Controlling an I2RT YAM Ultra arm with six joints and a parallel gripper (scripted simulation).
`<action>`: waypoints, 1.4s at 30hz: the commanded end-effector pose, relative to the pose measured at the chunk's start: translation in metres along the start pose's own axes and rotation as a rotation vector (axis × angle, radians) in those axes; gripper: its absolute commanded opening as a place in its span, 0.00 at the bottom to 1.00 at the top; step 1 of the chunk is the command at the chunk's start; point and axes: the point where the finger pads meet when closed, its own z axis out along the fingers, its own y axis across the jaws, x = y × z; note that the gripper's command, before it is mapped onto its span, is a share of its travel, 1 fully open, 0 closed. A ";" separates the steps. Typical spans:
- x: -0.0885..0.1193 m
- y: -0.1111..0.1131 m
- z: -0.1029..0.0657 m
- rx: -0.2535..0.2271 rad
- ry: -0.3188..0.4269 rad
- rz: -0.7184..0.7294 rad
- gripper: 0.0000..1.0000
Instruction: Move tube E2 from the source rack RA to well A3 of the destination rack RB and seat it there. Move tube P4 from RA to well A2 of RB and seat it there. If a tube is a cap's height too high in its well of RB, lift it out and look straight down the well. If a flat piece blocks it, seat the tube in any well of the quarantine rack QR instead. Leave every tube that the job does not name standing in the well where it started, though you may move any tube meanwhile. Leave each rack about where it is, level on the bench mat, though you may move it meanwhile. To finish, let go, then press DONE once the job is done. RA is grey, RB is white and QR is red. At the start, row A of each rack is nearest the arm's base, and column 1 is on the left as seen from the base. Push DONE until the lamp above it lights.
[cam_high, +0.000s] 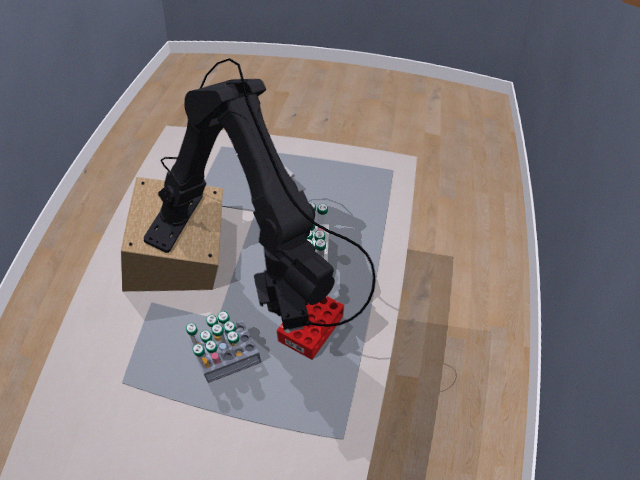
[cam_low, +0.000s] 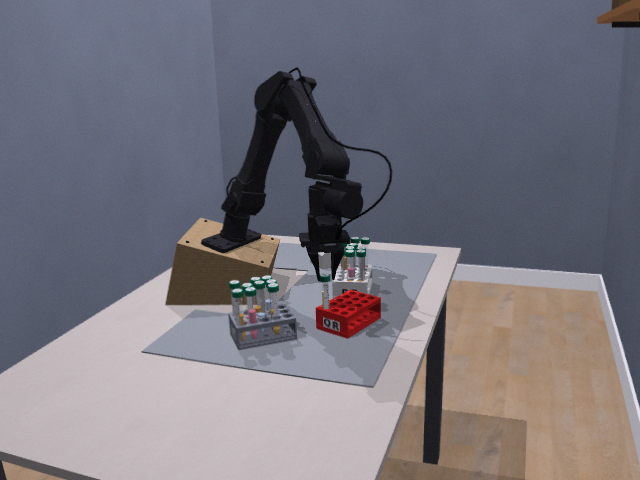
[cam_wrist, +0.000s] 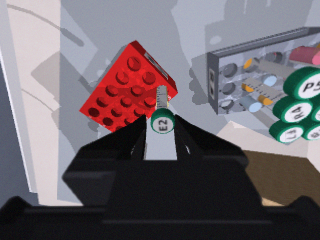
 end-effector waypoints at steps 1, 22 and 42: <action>0.009 -0.006 0.011 0.014 0.034 0.013 0.30; 0.009 -0.006 0.011 0.014 0.034 0.013 0.30; -0.009 0.005 -0.037 -0.019 -0.020 -0.001 0.30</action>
